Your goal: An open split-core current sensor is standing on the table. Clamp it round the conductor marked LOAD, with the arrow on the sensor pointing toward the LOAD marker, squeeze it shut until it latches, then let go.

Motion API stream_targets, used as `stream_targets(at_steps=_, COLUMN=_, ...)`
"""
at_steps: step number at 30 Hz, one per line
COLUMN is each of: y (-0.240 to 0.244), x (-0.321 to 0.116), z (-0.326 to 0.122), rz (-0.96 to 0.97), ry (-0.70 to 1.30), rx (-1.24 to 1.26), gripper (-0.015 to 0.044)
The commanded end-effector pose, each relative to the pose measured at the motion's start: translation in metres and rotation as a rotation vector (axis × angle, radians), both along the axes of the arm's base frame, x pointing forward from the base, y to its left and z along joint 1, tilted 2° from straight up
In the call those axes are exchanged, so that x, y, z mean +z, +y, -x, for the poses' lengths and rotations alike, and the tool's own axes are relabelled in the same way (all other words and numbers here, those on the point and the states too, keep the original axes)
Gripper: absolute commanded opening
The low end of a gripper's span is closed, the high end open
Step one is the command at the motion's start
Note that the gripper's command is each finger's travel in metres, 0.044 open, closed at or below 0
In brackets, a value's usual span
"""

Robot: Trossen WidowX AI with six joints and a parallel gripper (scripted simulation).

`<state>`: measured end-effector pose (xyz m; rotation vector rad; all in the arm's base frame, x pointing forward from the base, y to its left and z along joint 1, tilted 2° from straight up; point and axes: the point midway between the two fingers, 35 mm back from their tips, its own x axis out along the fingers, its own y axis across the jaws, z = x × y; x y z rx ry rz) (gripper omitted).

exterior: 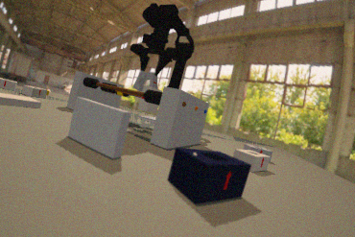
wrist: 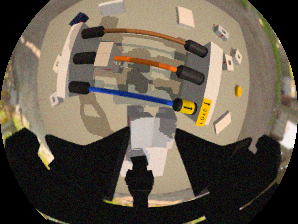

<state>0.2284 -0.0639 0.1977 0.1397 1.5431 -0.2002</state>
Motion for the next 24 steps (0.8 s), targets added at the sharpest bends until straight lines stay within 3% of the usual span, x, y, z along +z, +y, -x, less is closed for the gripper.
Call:
stream_targets(at_steps=1, y=0.000, x=0.000, z=-0.002, rz=-0.008, ry=0.007, rx=-0.087, gripper=0.0000)
stream_targets(at_steps=24, y=-0.003, x=0.001, z=-0.014, rz=-0.017, ry=-0.024, rx=-0.889, gripper=0.0000)
